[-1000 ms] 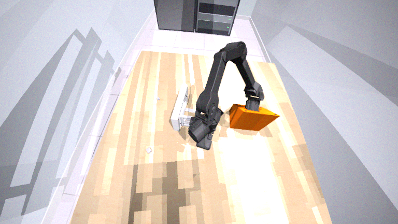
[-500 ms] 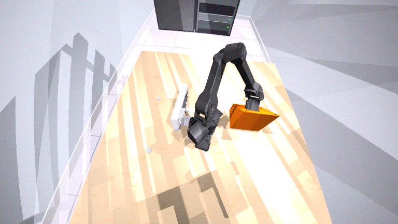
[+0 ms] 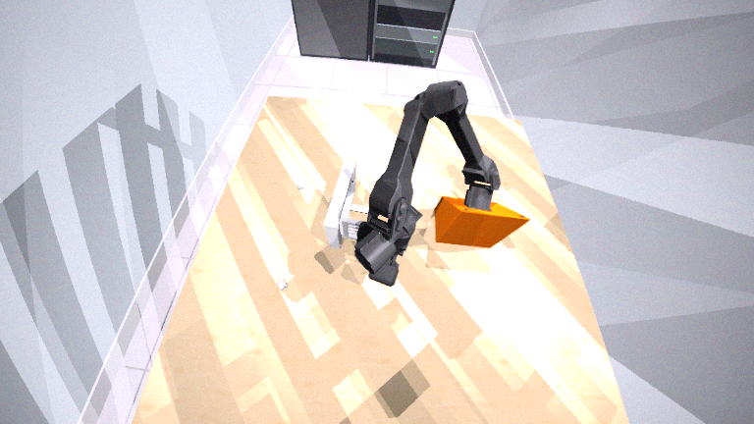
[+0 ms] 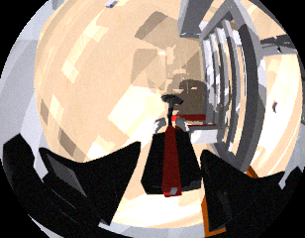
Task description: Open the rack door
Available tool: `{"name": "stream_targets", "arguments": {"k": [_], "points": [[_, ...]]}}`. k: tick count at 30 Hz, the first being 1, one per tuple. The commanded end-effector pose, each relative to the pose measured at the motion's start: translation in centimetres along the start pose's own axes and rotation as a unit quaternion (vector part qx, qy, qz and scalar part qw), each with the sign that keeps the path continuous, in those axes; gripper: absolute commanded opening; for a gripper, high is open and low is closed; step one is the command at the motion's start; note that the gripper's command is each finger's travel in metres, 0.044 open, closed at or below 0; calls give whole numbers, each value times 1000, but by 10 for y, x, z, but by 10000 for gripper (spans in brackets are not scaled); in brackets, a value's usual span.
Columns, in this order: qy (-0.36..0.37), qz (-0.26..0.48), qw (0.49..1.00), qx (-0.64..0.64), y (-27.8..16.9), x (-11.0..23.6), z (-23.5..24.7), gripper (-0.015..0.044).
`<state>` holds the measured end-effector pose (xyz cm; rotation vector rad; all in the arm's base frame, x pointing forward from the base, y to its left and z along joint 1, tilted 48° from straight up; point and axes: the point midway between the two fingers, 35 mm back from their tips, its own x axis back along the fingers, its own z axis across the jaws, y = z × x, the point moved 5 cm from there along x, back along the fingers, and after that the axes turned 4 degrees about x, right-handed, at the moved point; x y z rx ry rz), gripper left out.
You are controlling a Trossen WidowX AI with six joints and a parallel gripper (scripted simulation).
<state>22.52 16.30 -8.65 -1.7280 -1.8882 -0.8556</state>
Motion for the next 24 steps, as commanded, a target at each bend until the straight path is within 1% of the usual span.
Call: {"name": "stream_targets", "arguments": {"k": [1,24], "points": [[2,0,1000,-2,1,8,1,281],[3,1,1000,-2,0,56,1,281]]}}
